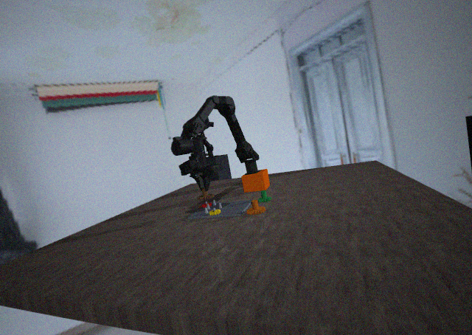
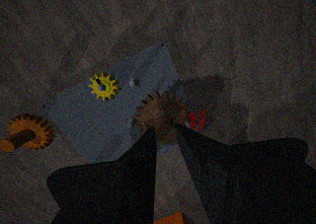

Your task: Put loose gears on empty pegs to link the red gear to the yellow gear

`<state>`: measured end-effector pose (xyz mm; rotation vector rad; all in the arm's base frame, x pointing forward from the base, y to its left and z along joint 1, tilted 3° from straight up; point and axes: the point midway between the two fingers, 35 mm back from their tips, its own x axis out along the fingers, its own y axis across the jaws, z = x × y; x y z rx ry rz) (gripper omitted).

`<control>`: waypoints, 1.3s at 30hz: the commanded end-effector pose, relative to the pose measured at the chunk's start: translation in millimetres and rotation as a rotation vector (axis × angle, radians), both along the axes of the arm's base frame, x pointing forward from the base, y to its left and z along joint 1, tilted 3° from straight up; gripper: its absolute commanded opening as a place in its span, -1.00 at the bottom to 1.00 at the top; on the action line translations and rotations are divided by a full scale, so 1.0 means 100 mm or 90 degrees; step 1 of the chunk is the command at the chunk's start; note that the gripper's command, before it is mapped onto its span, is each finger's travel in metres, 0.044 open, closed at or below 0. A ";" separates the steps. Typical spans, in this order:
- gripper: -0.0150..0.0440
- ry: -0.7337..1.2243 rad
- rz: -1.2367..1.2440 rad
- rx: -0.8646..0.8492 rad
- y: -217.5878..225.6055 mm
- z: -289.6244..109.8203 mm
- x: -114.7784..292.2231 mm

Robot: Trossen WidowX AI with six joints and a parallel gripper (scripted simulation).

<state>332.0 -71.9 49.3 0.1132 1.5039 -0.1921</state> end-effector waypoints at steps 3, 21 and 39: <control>-0.49 0.008 0.033 0.000 -0.01 -0.13 -0.02; -0.49 0.001 -0.102 0.007 -0.01 -0.40 -0.01; -0.49 0.004 -0.039 0.004 -0.01 -0.41 0.00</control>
